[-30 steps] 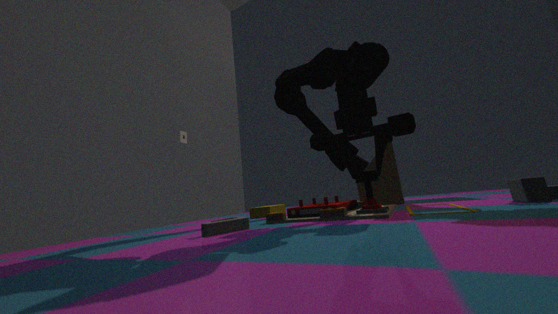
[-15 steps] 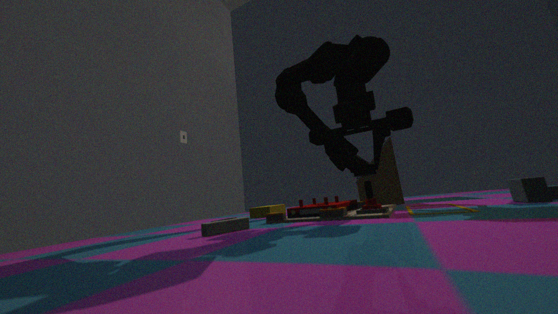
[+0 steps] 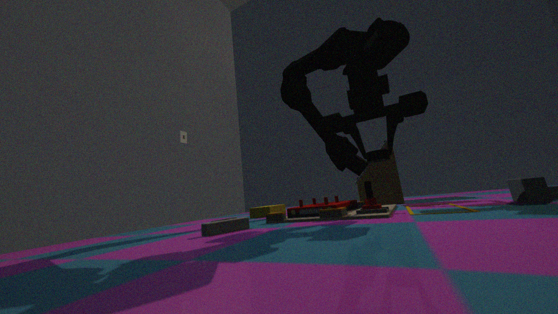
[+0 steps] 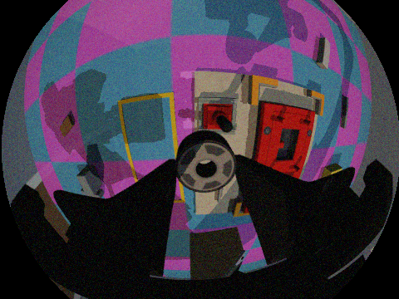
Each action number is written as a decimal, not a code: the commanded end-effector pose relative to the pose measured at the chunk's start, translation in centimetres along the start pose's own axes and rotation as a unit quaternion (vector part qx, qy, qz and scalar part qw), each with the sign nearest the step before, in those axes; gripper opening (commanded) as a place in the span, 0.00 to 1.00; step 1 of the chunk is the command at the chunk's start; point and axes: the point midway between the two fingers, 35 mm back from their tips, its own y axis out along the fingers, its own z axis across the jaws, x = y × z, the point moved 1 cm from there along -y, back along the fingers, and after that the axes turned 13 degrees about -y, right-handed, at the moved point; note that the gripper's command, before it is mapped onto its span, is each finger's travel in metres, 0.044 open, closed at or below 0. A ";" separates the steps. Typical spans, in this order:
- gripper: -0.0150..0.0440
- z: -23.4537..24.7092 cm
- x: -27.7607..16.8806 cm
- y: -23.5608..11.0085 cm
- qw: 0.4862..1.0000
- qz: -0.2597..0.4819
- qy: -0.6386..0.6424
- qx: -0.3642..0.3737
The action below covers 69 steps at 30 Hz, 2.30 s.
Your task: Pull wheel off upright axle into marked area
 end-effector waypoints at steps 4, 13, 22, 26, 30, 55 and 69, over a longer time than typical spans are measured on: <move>0.25 5.3 -1.6 -0.4 1.000 0.000 -0.004 0.003; 0.25 8.3 -2.8 -0.4 1.000 0.000 0.004 0.002; 0.25 8.4 -2.8 1.8 1.000 0.000 0.004 0.002; 0.25 8.4 -2.6 3.6 1.000 0.000 0.004 0.003; 0.25 8.4 -2.5 6.4 1.000 -0.001 0.004 0.002; 0.76 8.3 -2.8 5.2 1.000 0.001 0.005 0.002; 1.00 6.9 -11.5 -0.9 1.000 0.002 0.002 0.002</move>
